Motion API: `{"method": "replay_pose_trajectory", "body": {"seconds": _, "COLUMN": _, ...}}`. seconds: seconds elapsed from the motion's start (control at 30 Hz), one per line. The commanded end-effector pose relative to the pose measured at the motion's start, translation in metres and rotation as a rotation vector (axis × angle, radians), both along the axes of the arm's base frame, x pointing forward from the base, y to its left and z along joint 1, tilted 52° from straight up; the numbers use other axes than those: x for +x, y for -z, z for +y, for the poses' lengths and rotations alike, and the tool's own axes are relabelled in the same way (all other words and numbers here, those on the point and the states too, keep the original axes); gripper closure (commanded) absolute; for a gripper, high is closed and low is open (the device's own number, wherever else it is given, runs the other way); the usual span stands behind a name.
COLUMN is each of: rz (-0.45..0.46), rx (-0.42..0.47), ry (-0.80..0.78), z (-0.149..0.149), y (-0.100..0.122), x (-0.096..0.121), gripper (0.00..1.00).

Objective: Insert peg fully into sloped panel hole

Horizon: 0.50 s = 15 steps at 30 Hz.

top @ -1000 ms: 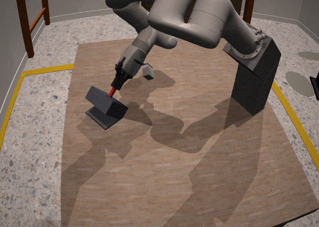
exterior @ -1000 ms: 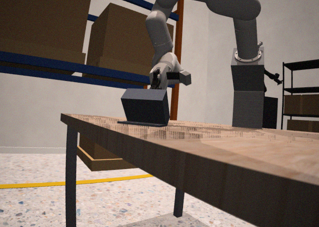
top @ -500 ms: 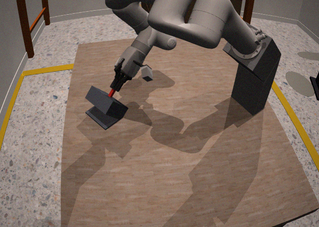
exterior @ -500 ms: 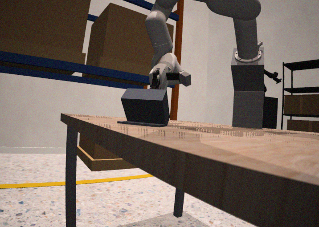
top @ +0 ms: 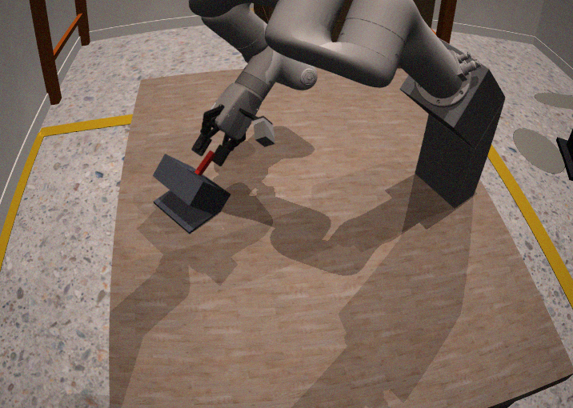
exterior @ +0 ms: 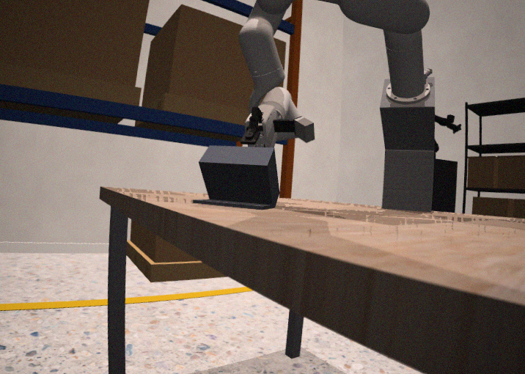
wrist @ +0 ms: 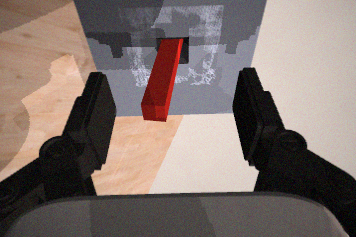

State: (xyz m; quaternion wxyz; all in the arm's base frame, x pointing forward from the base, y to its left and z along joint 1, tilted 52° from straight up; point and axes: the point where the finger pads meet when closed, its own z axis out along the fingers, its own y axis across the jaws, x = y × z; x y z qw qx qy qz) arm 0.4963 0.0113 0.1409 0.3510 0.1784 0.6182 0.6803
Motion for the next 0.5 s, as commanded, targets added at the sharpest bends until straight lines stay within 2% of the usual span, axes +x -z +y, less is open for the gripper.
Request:
{"method": "replay_pose_trajectory", "body": {"seconds": 0.0, "rz": 0.000, "rx": -0.001, "ry": 0.002, "z": -0.001, "y": 0.000, "x": 0.000, "gripper": 0.09}}
{"method": "replay_pose_trajectory", "body": {"seconds": 0.03, "rz": 0.000, "rx": -0.001, "ry": 0.002, "z": -0.001, "y": 0.000, "x": 0.000, "gripper": 0.02}}
{"method": "replay_pose_trajectory", "body": {"seconds": 0.07, "rz": 0.000, "rx": -0.001, "ry": 0.002, "z": -0.001, "y": 0.000, "x": 0.000, "gripper": 0.00}}
{"method": "replay_pose_trajectory", "body": {"seconds": 0.27, "rz": -0.001, "rx": -0.001, "ry": 0.002, "z": -0.004, "y": 0.000, "x": -0.002, "gripper": 0.00}}
{"method": "replay_pose_trajectory", "body": {"seconds": 0.47, "rz": -0.003, "rx": -0.002, "ry": 0.004, "z": -0.017, "y": 0.004, "x": -0.013, "gripper": 0.00}}
